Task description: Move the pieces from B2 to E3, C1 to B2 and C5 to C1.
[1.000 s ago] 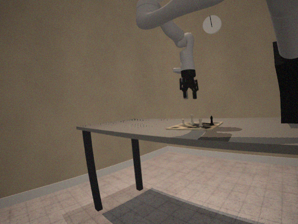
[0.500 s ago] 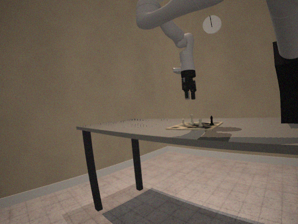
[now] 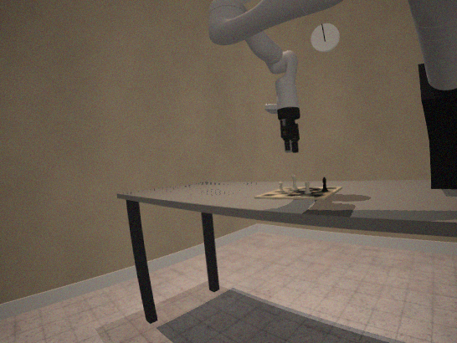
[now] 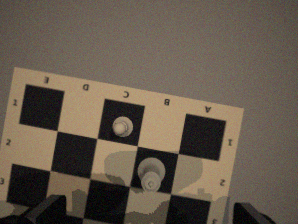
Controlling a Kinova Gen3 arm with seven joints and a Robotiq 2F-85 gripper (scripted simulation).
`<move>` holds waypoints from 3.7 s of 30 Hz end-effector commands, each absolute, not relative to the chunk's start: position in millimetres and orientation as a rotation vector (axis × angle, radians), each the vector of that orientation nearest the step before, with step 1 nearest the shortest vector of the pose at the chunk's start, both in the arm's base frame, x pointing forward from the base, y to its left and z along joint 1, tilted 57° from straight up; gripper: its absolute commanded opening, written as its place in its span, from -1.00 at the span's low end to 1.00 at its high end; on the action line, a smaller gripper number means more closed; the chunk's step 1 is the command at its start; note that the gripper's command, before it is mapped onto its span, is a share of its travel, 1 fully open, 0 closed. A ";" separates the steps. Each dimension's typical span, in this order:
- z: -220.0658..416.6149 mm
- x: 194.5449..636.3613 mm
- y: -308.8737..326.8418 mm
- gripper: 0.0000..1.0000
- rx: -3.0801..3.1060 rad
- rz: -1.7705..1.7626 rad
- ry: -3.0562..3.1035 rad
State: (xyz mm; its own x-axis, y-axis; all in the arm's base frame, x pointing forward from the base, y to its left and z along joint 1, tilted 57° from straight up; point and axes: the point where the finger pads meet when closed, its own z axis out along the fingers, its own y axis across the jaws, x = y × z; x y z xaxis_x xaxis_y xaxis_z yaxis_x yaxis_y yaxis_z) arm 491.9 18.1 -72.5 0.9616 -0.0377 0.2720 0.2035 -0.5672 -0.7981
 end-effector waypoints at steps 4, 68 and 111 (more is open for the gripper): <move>-72.2 492.3 17.1 1.00 -2.153 -0.328 -0.126; -77.3 493.9 25.0 -0.18 -2.153 -0.330 -0.128; -100.4 501.0 60.2 -0.18 -2.153 -0.330 -0.128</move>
State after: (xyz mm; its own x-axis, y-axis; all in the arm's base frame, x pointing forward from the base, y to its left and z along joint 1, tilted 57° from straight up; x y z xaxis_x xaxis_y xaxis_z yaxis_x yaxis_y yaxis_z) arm 500.8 60.9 -100.5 0.9588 -0.0316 0.2824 0.2153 -0.5678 -0.7945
